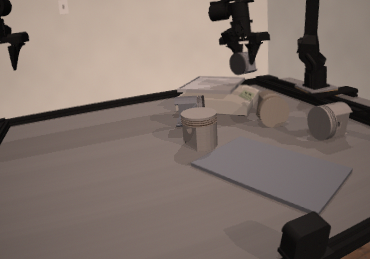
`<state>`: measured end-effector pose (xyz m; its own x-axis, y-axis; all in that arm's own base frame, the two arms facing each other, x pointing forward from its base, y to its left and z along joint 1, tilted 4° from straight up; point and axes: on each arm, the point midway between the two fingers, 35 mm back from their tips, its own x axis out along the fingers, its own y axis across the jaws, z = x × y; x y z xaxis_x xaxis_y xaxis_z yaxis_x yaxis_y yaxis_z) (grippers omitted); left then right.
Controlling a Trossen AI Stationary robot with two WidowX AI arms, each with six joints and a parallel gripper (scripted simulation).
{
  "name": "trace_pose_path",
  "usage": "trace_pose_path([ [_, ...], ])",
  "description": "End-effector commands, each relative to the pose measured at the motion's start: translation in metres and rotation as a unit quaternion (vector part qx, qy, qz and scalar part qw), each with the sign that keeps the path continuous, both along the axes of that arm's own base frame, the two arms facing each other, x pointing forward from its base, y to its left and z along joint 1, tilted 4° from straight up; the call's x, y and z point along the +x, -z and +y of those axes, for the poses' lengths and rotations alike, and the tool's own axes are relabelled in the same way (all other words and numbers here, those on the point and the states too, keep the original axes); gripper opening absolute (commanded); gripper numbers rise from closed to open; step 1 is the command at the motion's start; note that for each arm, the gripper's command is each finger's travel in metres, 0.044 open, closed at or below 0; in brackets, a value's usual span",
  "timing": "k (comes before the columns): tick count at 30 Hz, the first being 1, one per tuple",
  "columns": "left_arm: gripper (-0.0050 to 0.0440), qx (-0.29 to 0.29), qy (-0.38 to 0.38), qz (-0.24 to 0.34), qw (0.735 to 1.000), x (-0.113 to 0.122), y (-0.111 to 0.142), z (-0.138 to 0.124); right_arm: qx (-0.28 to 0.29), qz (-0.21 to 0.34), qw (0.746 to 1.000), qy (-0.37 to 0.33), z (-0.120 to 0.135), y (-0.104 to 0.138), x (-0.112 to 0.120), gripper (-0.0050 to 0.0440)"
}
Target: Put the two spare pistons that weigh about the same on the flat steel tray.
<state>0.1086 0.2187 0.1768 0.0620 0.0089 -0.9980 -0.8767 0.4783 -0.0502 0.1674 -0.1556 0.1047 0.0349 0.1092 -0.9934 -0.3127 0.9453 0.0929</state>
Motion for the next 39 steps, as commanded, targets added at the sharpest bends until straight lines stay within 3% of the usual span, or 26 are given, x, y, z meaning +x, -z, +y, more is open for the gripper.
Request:
trace_pose_path([
  [1, 0.0440, -0.001, 0.001, -0.001, 1.000, 0.000, 0.000, 0.000, 0.004, -0.001, 1.000, 0.001, 0.002, 0.005, 0.000, 0.0158],
  [39, 0.0440, -0.001, 0.001, -0.001, 1.000, 0.000, 0.000, 0.000, 0.004, -0.001, 1.000, 0.001, 0.005, 0.058, 0.003, 0.0158],
])
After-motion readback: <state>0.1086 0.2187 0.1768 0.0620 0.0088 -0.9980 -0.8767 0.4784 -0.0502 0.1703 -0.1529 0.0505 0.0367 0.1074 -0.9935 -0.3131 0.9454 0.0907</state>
